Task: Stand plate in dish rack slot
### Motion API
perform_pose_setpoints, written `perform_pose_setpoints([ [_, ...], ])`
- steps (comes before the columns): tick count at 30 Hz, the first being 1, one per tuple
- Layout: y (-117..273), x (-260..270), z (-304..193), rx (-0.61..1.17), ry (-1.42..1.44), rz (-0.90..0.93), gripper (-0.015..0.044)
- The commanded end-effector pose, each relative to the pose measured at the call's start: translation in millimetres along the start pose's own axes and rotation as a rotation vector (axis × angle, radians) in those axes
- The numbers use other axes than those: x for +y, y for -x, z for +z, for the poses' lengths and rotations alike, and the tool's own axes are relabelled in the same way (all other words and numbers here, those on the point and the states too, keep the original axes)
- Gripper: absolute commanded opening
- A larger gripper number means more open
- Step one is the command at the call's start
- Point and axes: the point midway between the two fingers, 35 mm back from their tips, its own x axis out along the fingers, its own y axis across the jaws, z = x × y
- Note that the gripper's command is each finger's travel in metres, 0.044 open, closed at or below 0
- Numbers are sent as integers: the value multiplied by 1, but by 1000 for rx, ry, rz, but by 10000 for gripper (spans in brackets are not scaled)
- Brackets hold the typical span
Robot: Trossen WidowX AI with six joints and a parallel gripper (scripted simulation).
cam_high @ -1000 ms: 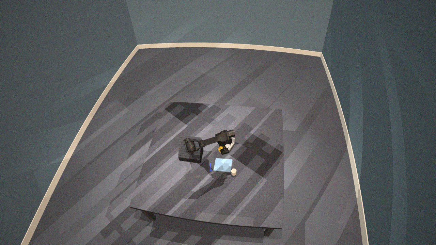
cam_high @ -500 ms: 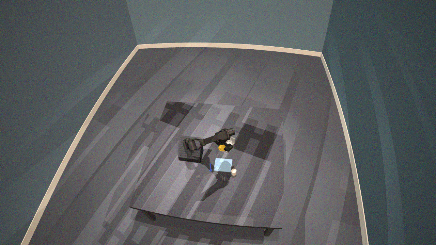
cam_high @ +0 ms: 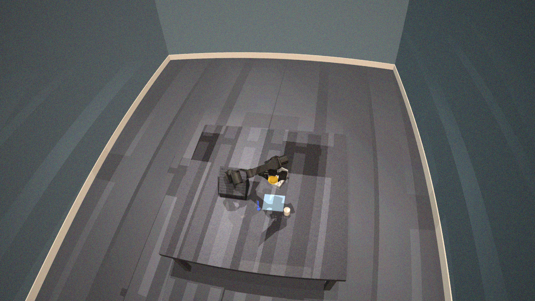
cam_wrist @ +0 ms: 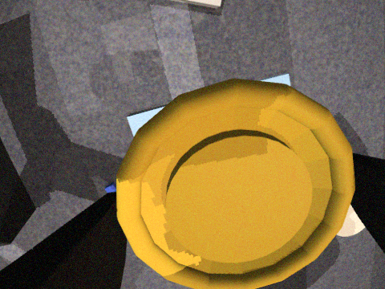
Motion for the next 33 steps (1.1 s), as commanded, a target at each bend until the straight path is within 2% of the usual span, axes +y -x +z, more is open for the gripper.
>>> perform_pose_setpoints([
  [1, 0, 1, 5, -2, 133, 0, 0],
  [33, 0, 11, 35, 0, 1236, 0, 0],
])
